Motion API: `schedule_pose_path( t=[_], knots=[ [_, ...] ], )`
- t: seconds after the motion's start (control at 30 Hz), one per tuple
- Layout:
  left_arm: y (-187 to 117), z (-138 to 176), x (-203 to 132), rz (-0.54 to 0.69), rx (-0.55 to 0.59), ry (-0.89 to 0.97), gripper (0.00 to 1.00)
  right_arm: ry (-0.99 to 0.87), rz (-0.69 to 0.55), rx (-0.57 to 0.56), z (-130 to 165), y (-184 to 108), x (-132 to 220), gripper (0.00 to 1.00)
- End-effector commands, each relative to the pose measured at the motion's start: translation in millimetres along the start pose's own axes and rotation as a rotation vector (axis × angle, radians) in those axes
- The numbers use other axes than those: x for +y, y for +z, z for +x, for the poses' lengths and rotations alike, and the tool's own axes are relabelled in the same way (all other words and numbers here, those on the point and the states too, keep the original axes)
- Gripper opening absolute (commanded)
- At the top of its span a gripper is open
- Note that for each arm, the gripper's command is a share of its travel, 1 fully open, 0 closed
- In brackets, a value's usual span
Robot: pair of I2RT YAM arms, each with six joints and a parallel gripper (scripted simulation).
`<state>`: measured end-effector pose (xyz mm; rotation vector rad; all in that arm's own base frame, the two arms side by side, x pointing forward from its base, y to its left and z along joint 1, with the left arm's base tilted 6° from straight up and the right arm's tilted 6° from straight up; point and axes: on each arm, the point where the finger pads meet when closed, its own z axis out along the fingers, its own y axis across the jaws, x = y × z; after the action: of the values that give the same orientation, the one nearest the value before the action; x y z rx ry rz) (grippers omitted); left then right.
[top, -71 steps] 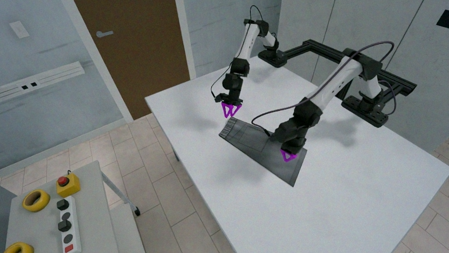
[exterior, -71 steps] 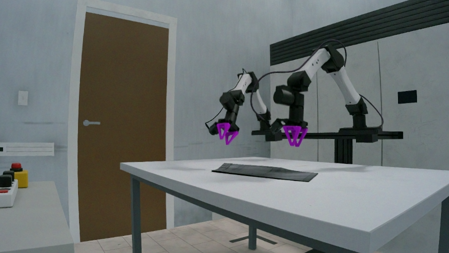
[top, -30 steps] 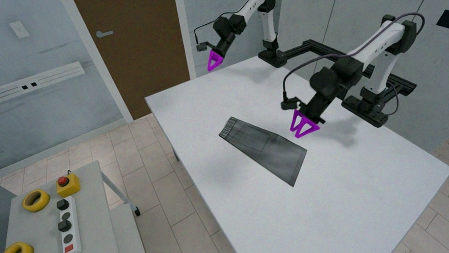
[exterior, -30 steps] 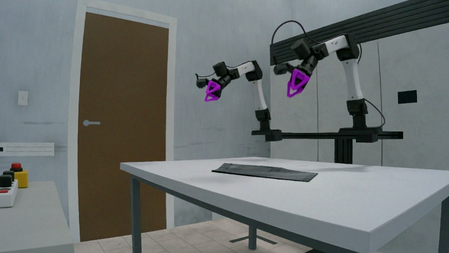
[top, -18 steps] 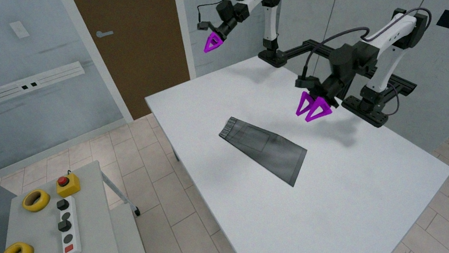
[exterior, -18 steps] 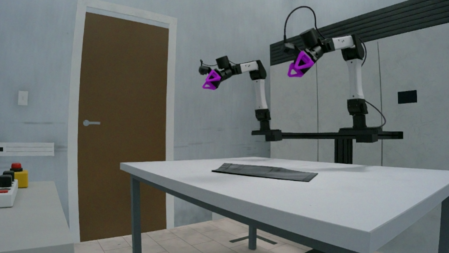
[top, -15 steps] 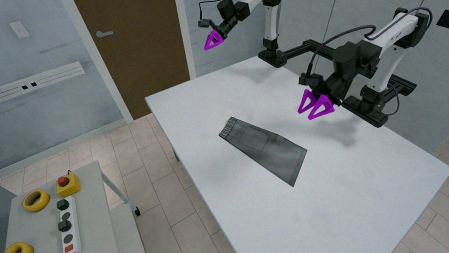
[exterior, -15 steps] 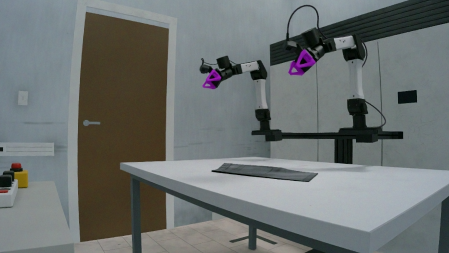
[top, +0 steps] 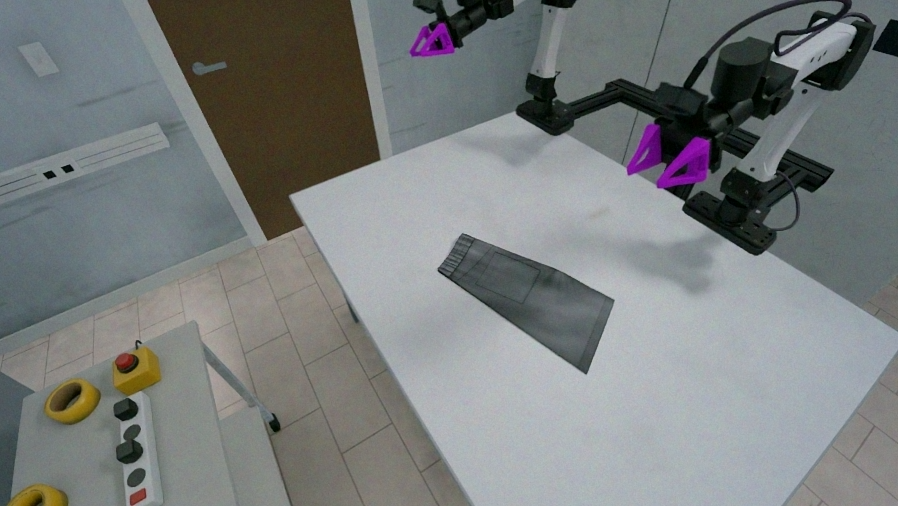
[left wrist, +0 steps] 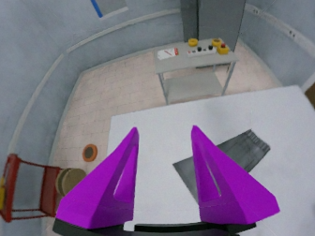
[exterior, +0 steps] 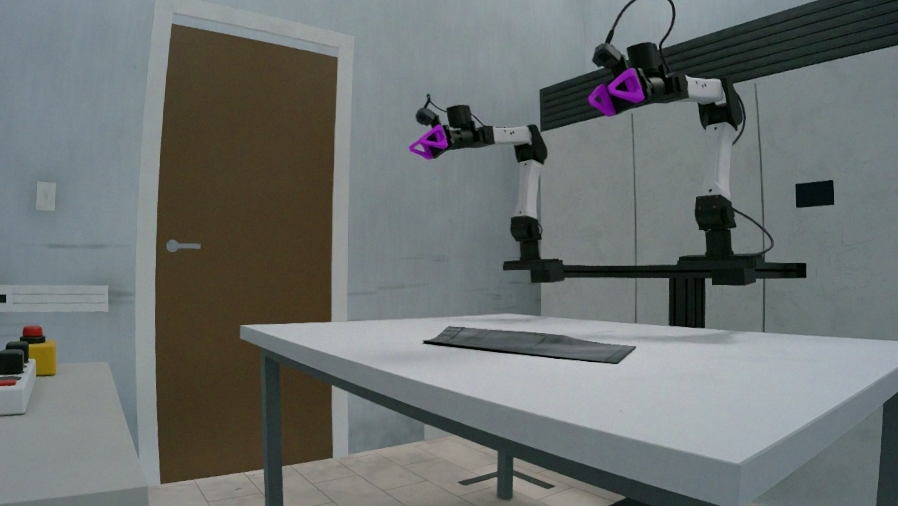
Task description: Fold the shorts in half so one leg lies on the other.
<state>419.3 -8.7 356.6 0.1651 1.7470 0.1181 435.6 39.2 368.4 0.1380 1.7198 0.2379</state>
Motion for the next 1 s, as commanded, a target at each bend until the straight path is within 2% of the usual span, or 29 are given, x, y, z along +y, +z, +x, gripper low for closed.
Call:
schedule_pose_path(
  t=[0.0, 0.13, 0.23, 0.4, 0.43, 0.47, 0.5, 0.53, 0.57, 0.6, 0.67, 0.7, 0.87, 0.9, 0.97],
  knots=[
    [-22.7, -26.4, 8.7, -0.023, -0.119, -0.098, 0.54, -0.141, -0.006, -0.074, -17.3, -22.0, -5.9, 0.54],
    [-45.8, -45.0, 13.2, -0.027, -0.21, -0.175, 0.54, -0.253, 0.023, -0.144, -33.0, -45.4, -14.8, 0.54],
    [-54.2, -46.9, 13.4, -0.03, -0.232, -0.203, 0.54, -0.294, 0.036, -0.158, -34.0, -54.6, -19.2, 0.54],
    [-55.7, -46.8, 18.8, -0.047, -0.232, -0.204, 0.54, -0.293, 0.04, -0.165, -37.0, -57.5, -20.0, 0.54],
    [-47.3, -38.1, 12.5, -0.032, -0.196, -0.192, 0.54, -0.275, 0.034, -0.132, -27.4, -50.6, -20.4, 0.54],
    [-48.0, -43.2, 13.1, -0.035, -0.21, -0.176, 0.54, -0.253, 0.036, -0.135, -28.7, -48.5, -21.5, 0.54],
    [-68.3, -72.2, 21.9, -0.054, -0.286, -0.162, 0.54, -0.235, 0.011, -0.204, -55.6, -62.4, -7.0, 0.54],
    [-69.7, -73.1, 22.2, -0.053, -0.29, -0.162, 0.54, -0.236, 0.014, -0.207, -56.8, -63.8, -8.0, 0.54],
    [-70.0, -73.4, 22.1, -0.052, -0.291, -0.162, 0.54, -0.236, 0.016, -0.208, -57.3, -64.0, -8.9, 0.54],
    [-59.2, -59.4, 19.8, -0.045, -0.24, -0.161, 0.54, -0.23, 0.039, -0.16, -43.9, -53.3, -14.1, 0.54],
    [-57.9, -58.8, 17.5, -0.039, -0.238, -0.161, 0.54, -0.23, 0.041, -0.18, -50.0, -60.0, -14.0, 0.54],
    [-50.6, -48.8, 16.7, -0.036, -0.206, -0.16, 0.54, -0.229, 0.041, -0.159, -44.0, -53.2, -14.1, 0.54],
    [-55.8, -53.8, 14.9, -0.03, -0.229, -0.159, 0.54, -0.228, 0.052, -0.178, -50.2, -57.9, -16.9, 0.54],
    [-48.7, -42.3, 13.9, -0.027, -0.191, -0.163, 0.54, -0.229, 0.048, -0.169, -47.1, -53.8, -15.6, 0.54],
    [-48.7, -42.3, 13.9, -0.027, -0.191, -0.163, 0.54, -0.229, 0.048, -0.169, -47.1, -53.8, -15.6, 0.54]
  ],
)
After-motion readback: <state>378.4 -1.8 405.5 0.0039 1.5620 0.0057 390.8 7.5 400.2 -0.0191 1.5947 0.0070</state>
